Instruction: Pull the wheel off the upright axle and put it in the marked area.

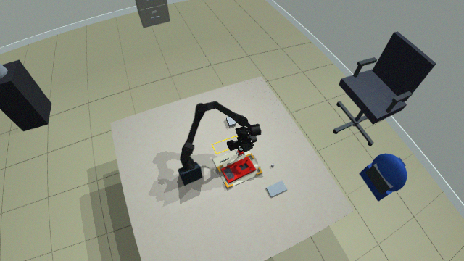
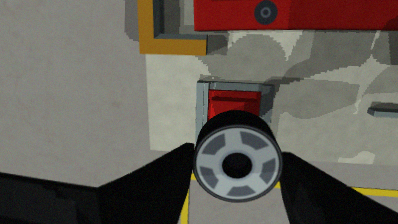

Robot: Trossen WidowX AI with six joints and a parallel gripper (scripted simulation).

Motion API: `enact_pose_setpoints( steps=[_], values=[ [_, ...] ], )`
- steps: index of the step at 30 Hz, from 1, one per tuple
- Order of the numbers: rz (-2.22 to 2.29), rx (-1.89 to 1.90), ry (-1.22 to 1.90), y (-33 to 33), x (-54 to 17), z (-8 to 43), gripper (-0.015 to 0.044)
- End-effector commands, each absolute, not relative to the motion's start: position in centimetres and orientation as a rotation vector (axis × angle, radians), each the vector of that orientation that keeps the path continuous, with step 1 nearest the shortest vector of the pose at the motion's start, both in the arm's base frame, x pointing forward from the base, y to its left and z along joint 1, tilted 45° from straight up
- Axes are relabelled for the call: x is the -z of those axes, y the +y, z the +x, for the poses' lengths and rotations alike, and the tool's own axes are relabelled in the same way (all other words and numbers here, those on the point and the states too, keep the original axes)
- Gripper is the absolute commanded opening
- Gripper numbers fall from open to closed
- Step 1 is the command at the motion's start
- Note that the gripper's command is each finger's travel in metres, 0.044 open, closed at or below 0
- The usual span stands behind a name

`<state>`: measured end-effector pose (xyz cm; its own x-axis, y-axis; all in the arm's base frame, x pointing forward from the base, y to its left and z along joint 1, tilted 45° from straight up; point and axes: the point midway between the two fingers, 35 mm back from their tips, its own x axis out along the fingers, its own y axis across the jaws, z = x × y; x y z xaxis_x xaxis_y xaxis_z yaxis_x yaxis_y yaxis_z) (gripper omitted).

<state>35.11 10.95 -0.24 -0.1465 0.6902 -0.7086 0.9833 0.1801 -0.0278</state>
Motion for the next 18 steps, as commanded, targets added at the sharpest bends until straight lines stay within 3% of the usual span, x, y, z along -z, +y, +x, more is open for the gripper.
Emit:
enact_pose_setpoints(
  steps=[1, 18],
  values=[
    [1.569, 0.682, 1.897, 10.64, 0.07, 35.3, 0.0],
    [1.57, 0.682, 1.897, 10.25, -0.33, 35.37, 0.0]
  ],
)
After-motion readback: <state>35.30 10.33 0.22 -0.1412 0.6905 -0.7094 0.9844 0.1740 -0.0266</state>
